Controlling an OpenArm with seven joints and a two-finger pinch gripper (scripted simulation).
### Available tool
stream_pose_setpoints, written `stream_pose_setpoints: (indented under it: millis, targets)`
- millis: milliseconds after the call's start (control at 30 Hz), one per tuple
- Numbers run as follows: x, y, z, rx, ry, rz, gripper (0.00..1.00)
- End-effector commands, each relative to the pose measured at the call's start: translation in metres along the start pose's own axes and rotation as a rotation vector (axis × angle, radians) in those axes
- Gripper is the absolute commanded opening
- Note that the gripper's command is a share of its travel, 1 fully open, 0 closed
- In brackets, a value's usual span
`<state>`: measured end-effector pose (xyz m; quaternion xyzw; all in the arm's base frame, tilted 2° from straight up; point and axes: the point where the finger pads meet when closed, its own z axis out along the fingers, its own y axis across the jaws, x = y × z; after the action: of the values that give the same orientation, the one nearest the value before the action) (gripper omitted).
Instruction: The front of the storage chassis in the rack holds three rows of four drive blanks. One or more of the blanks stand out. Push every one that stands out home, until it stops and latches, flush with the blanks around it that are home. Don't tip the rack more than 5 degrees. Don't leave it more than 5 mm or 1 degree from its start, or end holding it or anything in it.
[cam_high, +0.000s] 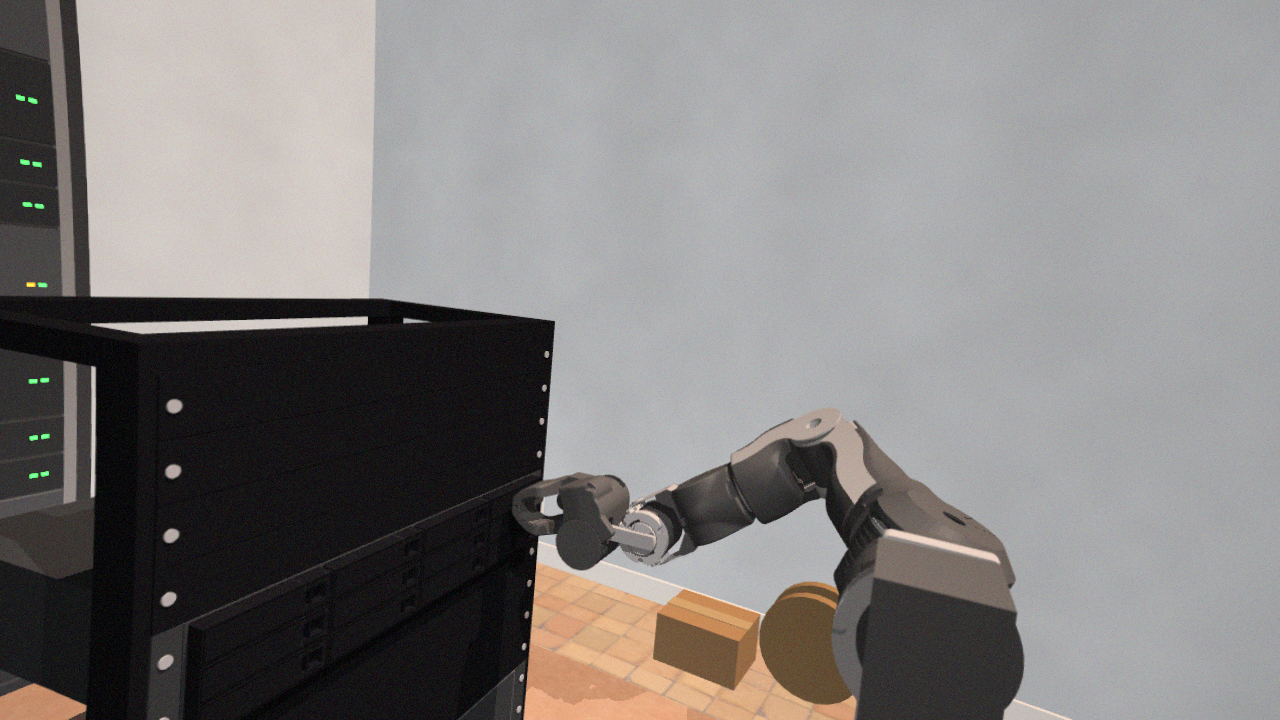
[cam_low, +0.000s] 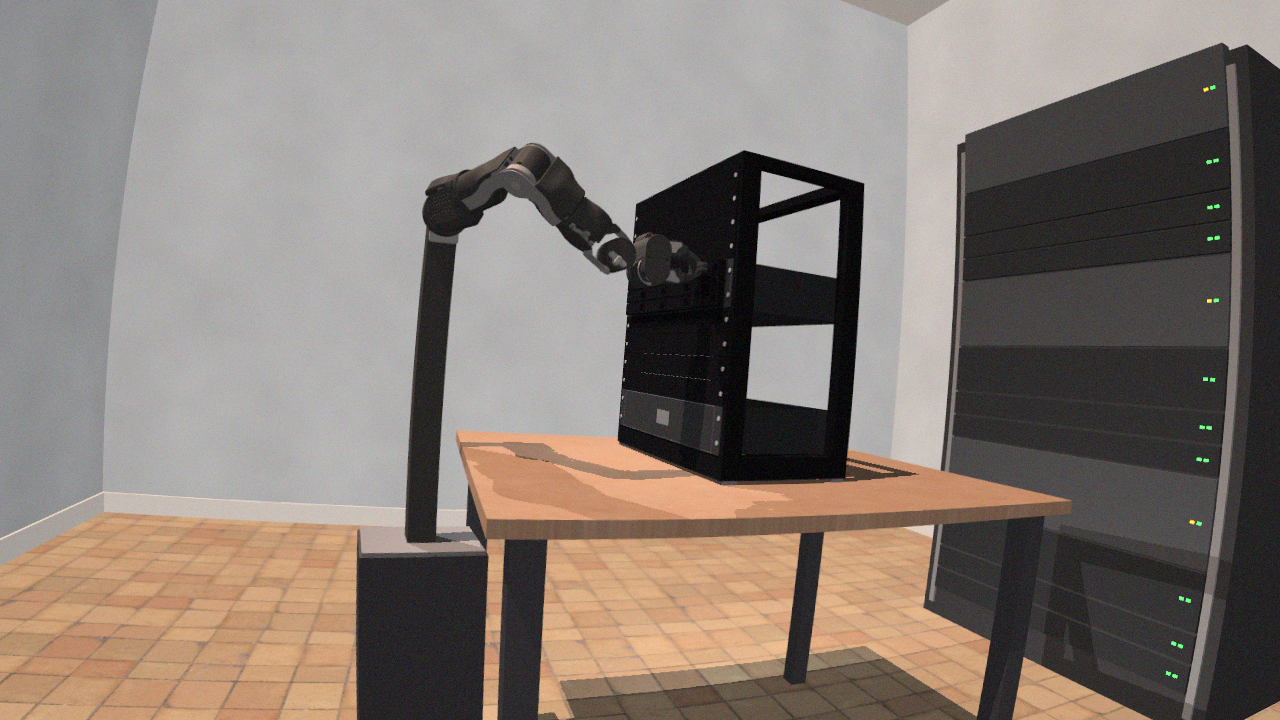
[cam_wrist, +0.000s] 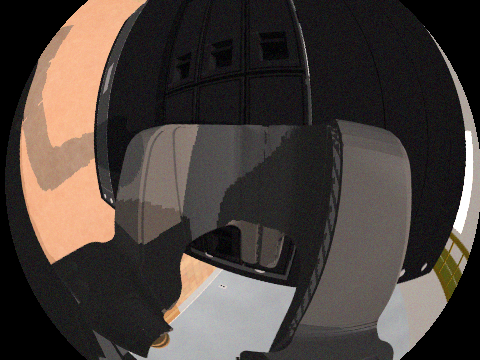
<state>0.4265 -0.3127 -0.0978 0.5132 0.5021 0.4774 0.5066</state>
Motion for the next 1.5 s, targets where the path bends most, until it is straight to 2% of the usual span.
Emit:
stream_pose_setpoints:
  millis: [0, 1467]
  targets:
    - [0.0006, 0.0004, 0.0007, 0.002, 0.003, 0.0, 0.0]
    - [0.0008, 0.0006, 0.0071, 0.002, 0.003, 0.0, 0.0]
